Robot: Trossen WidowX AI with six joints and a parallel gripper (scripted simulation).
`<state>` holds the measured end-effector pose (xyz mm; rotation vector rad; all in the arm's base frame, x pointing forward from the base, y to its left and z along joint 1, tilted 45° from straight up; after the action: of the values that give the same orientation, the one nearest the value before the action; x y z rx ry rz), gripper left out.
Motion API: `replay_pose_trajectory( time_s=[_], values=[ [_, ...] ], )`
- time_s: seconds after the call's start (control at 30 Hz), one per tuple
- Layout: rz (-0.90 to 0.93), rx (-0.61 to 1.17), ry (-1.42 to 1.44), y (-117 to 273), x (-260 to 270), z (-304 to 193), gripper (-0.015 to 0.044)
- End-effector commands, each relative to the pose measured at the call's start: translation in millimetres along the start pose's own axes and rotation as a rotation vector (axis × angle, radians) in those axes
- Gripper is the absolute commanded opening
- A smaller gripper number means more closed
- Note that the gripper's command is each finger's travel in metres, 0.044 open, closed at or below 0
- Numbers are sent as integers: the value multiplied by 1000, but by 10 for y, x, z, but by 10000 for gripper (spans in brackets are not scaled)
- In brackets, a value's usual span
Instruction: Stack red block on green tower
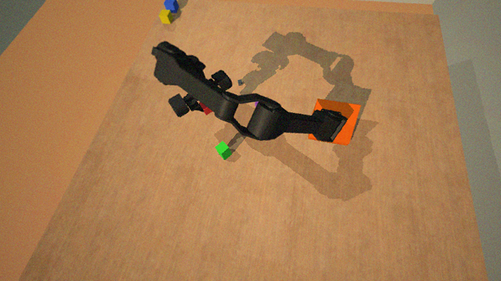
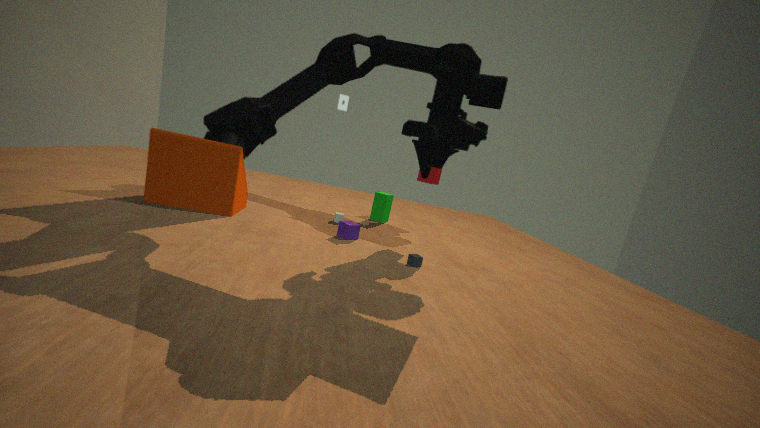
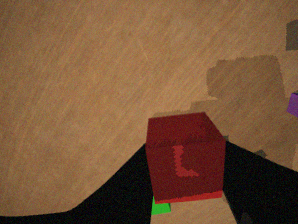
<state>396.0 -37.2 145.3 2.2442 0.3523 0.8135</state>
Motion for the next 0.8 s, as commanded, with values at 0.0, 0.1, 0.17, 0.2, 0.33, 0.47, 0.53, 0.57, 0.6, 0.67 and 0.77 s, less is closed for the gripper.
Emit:
replay_pose_trajectory(
  time_s=[0.0,0.1,0.17,0.2,0.33,0.47,0.53,0.57,0.6,0.67,0.77],
  values=[
    [-4,-1,2,15,32,-118,0],
    [-4,-1,1,20,69,-281,0],
    [-4,-1,1,22,88,-389,0],
    [-4,-1,1,23,96,-443,0],
    [-4,-1,0,23,122,-655,0],
    [-4,1,0,19,132,-865,0],
    [-3,1,0,16,132,-968,0],
    [-3,2,0,15,130,-1014,0],
    [-3,2,0,13,126,-1059,0],
    [-3,3,0,10,117,-1148,0],
    [-3,4,0,7,110,-1206,0]
  ],
)
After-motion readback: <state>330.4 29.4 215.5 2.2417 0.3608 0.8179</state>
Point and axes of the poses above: the point midway between the two fingers, 35 mm back from their tips, its own y axis back along the fingers, its own x axis across the jaws, z = x × y, the point moved 5 cm from there along y, back along the fingers, and after that the axes turned 10 degrees about -y, right-handed, at the moved point
